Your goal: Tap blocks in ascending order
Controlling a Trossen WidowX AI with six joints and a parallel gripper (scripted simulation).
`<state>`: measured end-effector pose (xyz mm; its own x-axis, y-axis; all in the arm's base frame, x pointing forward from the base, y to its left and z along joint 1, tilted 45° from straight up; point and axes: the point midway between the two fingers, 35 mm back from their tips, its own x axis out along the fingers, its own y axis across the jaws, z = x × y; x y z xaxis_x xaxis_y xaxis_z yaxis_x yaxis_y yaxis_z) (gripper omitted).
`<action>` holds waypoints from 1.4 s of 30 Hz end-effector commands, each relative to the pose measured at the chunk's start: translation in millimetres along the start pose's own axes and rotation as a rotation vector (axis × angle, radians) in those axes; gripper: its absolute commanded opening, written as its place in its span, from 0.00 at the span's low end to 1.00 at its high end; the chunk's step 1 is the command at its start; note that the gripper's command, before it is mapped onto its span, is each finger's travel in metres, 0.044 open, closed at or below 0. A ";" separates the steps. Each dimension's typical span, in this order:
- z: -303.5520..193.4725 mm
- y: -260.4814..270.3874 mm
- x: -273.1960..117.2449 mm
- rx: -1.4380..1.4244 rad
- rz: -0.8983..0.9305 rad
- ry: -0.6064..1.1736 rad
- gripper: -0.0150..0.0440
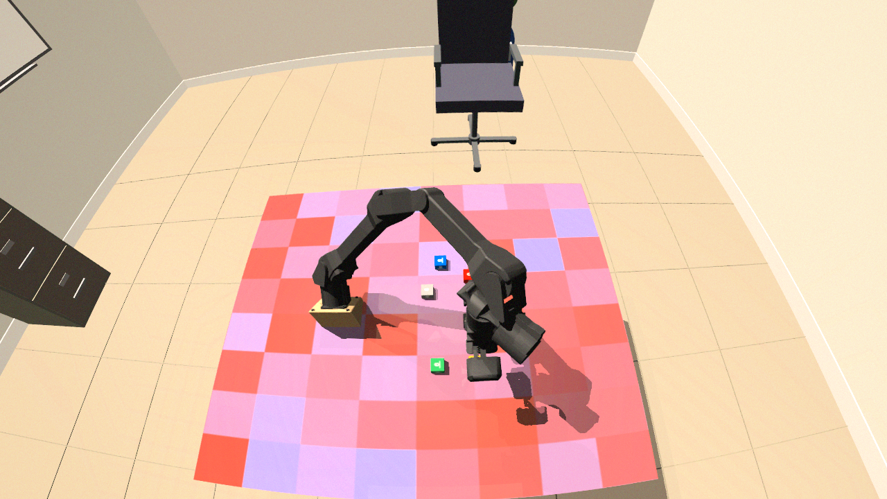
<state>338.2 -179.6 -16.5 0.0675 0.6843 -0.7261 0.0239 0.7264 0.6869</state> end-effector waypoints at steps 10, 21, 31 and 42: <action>-88.0 -10.3 -2.2 0.003 0.005 0.021 0.29; -89.3 -9.1 79.0 0.002 0.007 0.020 0.29; -89.2 -9.2 84.5 0.002 0.008 0.020 0.29; -89.5 -8.9 102.2 0.002 0.008 0.019 0.29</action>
<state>255.7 -116.8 -94.8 0.0491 0.6875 -0.7246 0.0210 0.7246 0.6889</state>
